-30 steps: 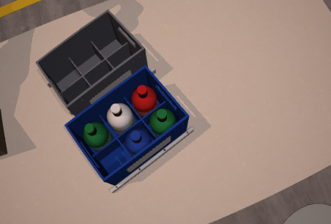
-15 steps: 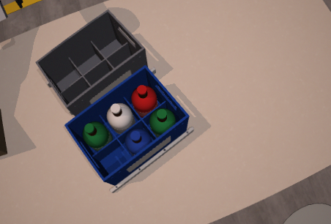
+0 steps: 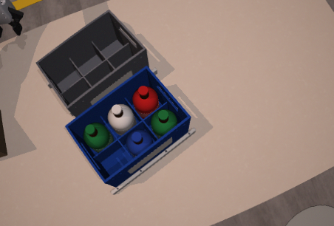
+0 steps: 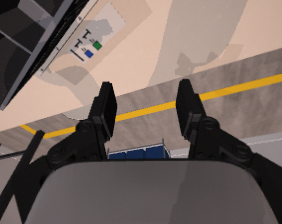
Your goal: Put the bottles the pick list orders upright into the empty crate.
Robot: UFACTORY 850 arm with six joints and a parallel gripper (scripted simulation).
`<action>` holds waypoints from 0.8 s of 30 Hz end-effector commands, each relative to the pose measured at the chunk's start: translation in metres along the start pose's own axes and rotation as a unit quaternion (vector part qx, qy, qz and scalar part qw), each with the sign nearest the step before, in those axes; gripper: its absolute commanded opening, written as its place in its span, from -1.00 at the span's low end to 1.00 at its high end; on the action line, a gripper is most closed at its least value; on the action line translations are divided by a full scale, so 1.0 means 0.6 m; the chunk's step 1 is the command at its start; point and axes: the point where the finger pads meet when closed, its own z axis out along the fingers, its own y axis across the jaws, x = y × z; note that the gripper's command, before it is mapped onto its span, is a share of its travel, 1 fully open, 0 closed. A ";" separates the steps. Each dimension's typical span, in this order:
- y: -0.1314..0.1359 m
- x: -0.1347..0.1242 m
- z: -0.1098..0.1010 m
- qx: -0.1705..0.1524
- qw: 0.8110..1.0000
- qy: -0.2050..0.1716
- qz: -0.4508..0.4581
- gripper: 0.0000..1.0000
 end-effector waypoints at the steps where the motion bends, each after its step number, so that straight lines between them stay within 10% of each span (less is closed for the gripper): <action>1: 0.001 0.032 0.020 0.001 0.997 0.001 0.074 0.29; 24: 0.003 0.050 0.031 0.001 0.924 0.001 0.381 0.29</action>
